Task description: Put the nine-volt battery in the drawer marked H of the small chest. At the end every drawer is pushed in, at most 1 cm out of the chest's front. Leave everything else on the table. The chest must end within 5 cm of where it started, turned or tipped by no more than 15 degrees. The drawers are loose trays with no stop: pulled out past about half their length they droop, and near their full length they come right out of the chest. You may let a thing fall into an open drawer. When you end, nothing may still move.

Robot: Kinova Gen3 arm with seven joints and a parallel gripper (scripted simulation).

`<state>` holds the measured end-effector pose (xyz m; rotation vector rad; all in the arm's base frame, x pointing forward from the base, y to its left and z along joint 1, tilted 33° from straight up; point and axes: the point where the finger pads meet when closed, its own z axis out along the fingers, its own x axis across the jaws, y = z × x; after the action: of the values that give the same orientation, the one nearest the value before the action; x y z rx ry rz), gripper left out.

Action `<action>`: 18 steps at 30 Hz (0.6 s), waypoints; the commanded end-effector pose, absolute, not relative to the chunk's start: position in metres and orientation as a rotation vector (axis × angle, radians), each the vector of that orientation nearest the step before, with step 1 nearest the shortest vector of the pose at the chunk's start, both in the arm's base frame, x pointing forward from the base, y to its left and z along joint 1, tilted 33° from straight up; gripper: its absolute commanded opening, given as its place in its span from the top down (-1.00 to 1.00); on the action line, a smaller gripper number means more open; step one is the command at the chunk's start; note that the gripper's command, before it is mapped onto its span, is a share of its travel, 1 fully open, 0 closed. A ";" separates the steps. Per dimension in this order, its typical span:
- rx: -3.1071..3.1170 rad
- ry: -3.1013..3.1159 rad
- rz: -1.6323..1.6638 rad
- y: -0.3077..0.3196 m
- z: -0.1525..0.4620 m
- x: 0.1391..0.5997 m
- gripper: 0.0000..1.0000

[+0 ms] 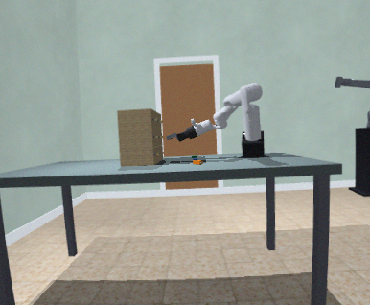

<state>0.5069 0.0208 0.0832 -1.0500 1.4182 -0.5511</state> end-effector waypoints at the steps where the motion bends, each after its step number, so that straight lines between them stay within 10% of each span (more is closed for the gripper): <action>1: -1.049 1.417 -0.553 0.020 0.084 0.507 -1.00; 18: -1.053 1.419 -0.550 0.020 0.084 0.507 -1.00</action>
<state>0.5067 0.0210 0.0829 -1.0518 1.4206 -0.5469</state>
